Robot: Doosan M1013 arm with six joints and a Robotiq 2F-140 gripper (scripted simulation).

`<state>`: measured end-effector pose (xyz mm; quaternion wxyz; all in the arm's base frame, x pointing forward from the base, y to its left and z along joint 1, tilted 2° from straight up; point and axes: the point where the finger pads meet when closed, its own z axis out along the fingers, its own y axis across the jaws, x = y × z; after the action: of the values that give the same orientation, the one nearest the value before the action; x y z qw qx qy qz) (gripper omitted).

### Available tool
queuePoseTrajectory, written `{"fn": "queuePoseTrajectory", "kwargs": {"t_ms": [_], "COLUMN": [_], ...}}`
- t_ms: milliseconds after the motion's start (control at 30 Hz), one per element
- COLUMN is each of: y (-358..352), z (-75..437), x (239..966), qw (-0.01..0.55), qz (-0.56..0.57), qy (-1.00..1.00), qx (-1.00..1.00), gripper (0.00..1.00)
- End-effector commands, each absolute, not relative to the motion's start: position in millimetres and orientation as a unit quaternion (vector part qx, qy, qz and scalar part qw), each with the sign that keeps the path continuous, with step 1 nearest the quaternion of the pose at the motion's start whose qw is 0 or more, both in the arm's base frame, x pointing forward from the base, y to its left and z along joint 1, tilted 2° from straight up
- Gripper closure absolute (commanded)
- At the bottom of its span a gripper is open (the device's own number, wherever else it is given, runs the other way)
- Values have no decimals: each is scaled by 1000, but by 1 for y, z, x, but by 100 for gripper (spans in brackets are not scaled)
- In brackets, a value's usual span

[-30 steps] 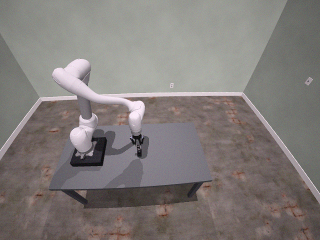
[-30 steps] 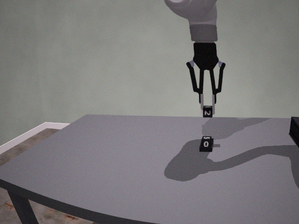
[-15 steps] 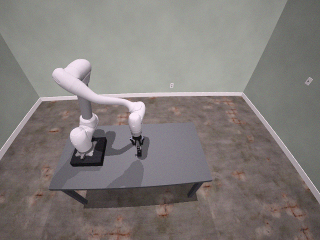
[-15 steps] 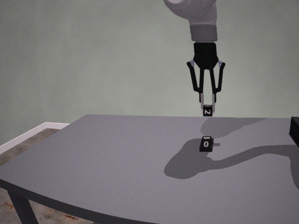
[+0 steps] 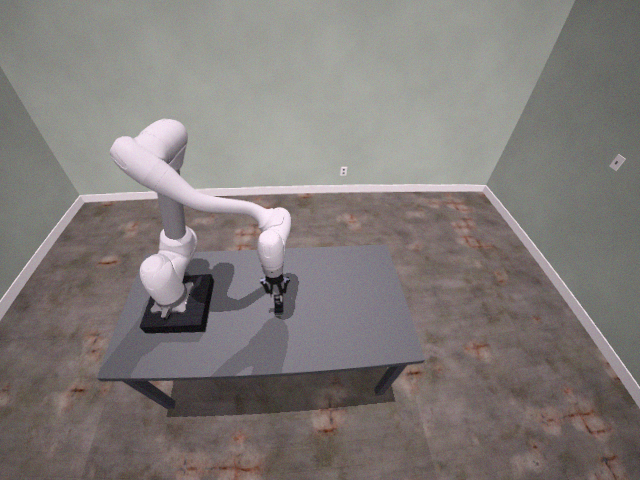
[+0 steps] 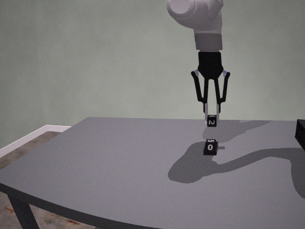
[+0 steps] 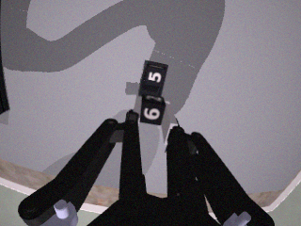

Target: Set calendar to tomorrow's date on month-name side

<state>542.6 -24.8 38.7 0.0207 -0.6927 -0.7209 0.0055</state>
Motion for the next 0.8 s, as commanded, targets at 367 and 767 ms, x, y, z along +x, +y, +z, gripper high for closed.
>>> {"fn": "queuePoseTrajectory", "kwargs": {"t_ms": [367, 767], "y": [-24, -24], "z": [6, 2], "x": [542, 542], "qw": [21, 21], "qz": [5, 5], "qy": [-721, -721], "qx": [-693, -693], "gripper": [83, 83]}}
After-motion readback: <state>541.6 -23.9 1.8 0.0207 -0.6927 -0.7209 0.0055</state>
